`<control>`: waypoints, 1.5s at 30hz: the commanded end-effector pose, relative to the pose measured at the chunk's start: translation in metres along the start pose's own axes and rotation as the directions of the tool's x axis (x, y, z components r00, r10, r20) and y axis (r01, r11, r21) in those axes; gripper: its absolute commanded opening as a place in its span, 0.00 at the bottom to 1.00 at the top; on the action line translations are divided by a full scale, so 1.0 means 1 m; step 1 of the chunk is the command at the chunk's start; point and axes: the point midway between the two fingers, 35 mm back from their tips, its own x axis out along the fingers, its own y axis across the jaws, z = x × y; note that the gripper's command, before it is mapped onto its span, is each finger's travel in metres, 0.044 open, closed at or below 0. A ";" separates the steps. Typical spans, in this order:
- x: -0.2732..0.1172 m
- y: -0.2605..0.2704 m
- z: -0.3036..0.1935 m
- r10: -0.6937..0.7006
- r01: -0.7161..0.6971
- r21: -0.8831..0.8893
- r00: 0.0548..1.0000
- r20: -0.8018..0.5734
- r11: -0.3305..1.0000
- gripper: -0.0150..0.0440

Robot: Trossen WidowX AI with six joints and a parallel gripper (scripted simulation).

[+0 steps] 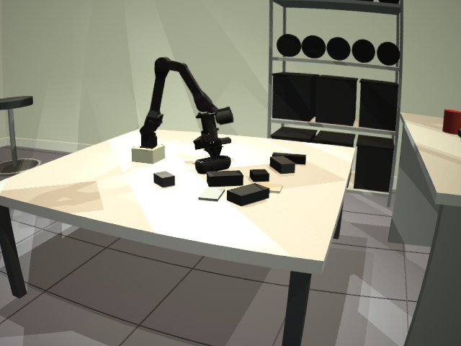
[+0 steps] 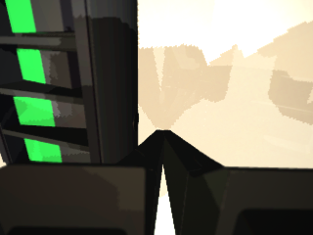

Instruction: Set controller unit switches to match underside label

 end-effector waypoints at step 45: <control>-0.062 0.067 0.061 -0.290 0.290 0.007 0.957 0.002 0.957 0.25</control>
